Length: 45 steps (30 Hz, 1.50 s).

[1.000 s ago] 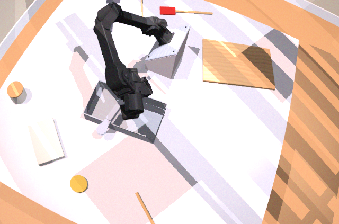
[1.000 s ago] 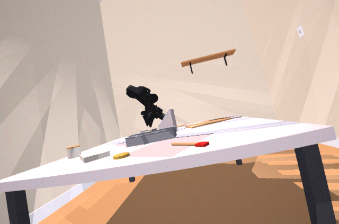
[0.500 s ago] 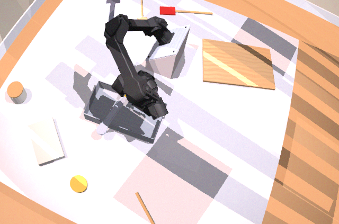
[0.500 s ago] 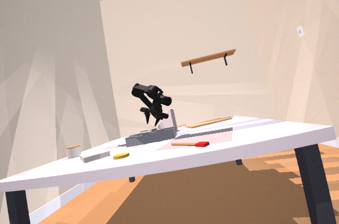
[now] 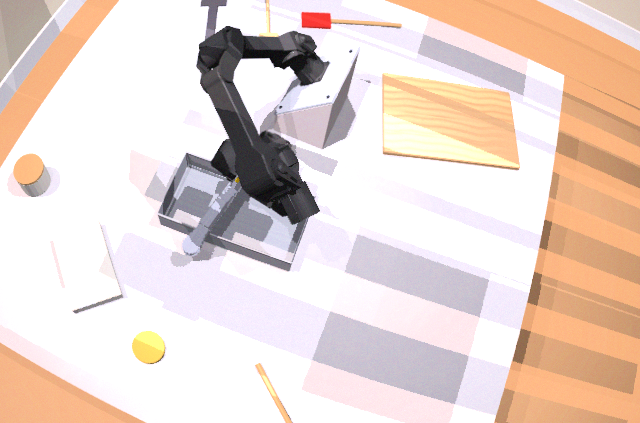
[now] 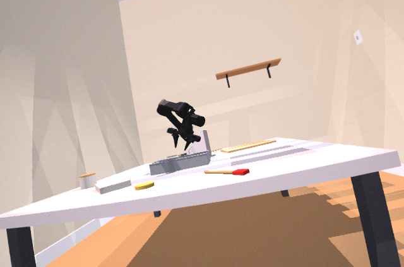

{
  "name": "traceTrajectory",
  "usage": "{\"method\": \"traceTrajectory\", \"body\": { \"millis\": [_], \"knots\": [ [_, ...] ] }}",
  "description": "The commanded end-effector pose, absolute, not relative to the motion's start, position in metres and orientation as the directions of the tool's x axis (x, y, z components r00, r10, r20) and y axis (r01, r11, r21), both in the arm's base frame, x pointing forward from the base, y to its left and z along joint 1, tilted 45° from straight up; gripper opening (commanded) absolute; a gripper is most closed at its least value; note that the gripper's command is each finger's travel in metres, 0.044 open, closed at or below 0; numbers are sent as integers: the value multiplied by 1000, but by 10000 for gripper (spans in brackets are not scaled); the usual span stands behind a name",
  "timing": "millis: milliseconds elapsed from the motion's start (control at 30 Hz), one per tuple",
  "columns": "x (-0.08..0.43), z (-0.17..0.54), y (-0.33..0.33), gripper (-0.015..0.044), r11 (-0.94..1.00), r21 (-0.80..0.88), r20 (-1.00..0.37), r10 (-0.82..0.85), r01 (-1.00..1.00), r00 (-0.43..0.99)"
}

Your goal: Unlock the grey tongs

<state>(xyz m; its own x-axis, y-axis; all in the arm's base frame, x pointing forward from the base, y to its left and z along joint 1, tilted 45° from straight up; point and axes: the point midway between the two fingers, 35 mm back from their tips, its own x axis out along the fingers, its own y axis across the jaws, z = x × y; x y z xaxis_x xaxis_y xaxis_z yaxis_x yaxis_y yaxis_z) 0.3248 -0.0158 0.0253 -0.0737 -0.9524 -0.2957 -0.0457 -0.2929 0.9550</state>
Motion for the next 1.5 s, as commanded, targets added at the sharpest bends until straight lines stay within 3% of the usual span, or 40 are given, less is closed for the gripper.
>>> {"method": "traceTrajectory", "body": {
  "millis": [0, 1467],
  "knots": [
    [325, 24, -20, 260, -290, 956, -293, -953, -49, -73],
    [318, 5, -89, 260, -253, 958, -266, -960, -136, -85]
  ]
}}
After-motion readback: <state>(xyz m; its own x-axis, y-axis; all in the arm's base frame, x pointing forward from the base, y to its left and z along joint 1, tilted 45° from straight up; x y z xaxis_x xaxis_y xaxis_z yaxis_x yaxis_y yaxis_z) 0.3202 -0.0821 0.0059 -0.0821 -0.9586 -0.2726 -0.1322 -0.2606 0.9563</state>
